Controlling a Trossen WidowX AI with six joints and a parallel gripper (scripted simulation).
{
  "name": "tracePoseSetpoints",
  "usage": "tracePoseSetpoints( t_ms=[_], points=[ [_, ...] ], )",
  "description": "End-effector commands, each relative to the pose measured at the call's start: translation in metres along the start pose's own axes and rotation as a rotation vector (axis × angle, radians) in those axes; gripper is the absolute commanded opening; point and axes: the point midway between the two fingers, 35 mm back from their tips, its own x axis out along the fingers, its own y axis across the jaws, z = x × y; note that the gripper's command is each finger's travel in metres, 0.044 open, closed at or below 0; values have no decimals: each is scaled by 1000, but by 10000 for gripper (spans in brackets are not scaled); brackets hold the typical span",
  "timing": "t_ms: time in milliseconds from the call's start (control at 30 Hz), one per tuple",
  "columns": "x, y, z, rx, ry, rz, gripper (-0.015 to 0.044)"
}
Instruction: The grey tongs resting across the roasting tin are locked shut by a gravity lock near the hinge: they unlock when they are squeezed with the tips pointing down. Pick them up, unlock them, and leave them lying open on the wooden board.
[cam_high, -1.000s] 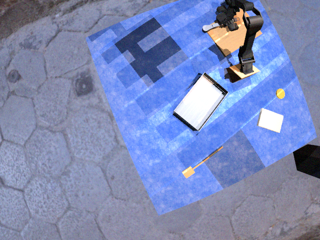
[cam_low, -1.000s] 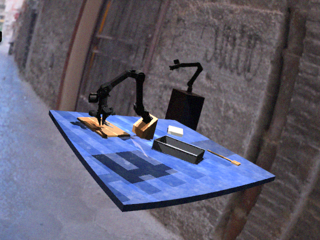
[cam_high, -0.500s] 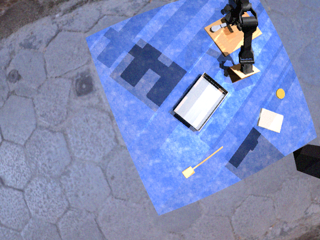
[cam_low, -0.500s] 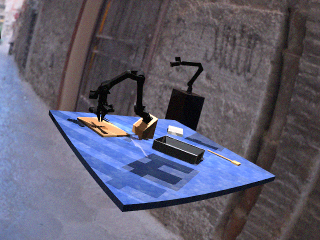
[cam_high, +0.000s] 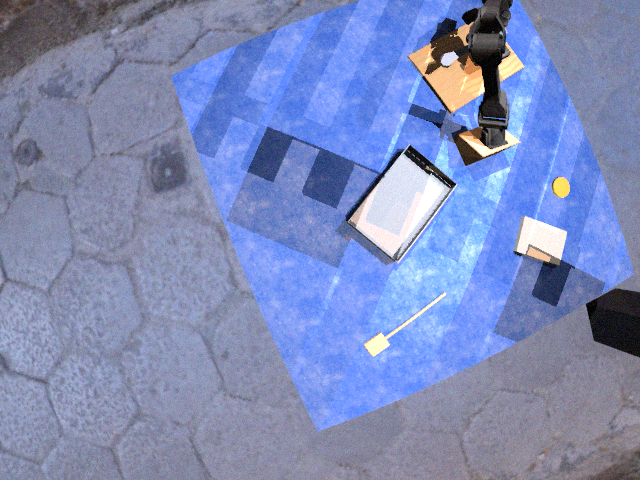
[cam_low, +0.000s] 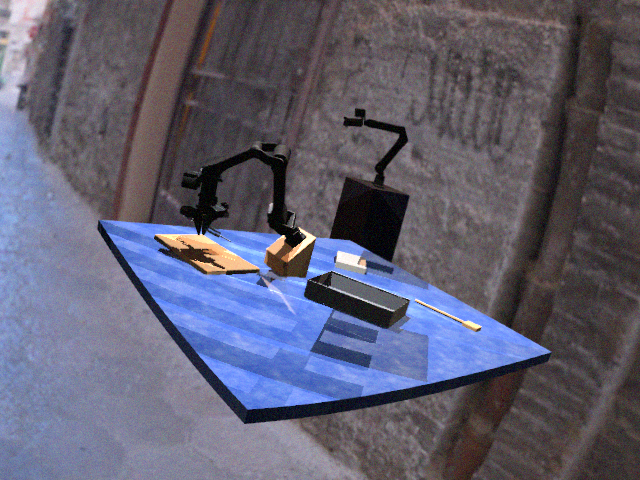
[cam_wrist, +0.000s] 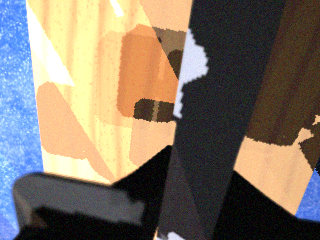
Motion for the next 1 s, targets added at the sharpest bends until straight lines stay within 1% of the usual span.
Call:
tracePoseSetpoints(
  t_ms=[0,167,533,967],
  points=[
    [-5,7,-8,-19,9,-12,-150],
    [-11,15,-18,-42,29,-26,-150],
    [-11,16,-15,-52,50,-2,-150],
    [-21,18,0,-113,252,134,-150]
  ],
)
